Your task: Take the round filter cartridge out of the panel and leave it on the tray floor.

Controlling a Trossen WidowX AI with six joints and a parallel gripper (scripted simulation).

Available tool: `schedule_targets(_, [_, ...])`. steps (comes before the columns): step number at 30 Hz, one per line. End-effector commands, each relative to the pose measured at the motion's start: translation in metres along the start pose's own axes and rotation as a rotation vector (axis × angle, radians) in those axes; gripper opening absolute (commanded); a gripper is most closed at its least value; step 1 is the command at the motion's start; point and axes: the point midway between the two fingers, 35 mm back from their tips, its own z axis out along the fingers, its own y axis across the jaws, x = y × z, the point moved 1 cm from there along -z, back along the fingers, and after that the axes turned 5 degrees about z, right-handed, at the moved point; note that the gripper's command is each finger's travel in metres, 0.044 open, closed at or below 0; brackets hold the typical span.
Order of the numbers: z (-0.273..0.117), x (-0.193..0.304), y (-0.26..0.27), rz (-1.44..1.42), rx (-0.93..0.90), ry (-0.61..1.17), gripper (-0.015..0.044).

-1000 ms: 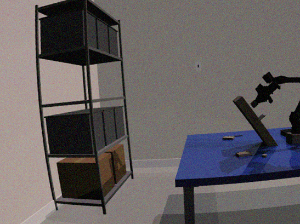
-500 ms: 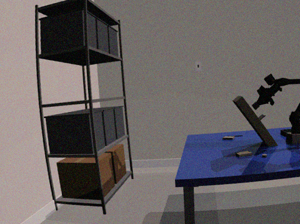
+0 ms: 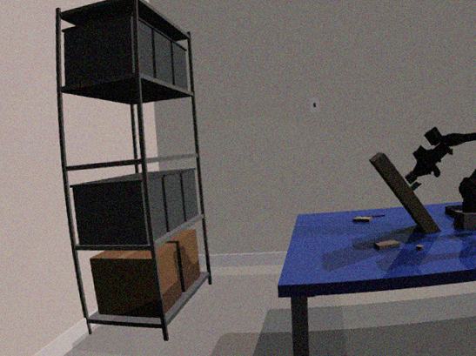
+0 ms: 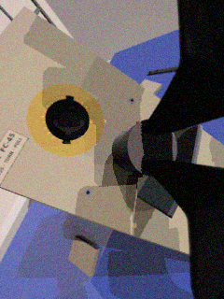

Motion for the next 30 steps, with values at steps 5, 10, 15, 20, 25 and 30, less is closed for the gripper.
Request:
schedule_targets(5, [0.0,0.0,0.0,0.0,0.0,0.0,0.0109])
schedule_targets(10, [0.0,0.0,0.0,0.0,0.0,0.0,0.0109])
schedule_targets(15, [0.0,0.006,0.001,0.006,0.008,-0.009,0.0109])
schedule_targets(20, [-0.006,-0.031,-0.013,0.007,0.009,-0.01,0.0109])
schedule_targets(25, [-0.01,-0.066,-0.026,0.007,0.009,-0.011,0.0109])
schedule_targets(30, [-0.018,-0.078,-0.03,0.007,0.01,-0.014,0.0187])
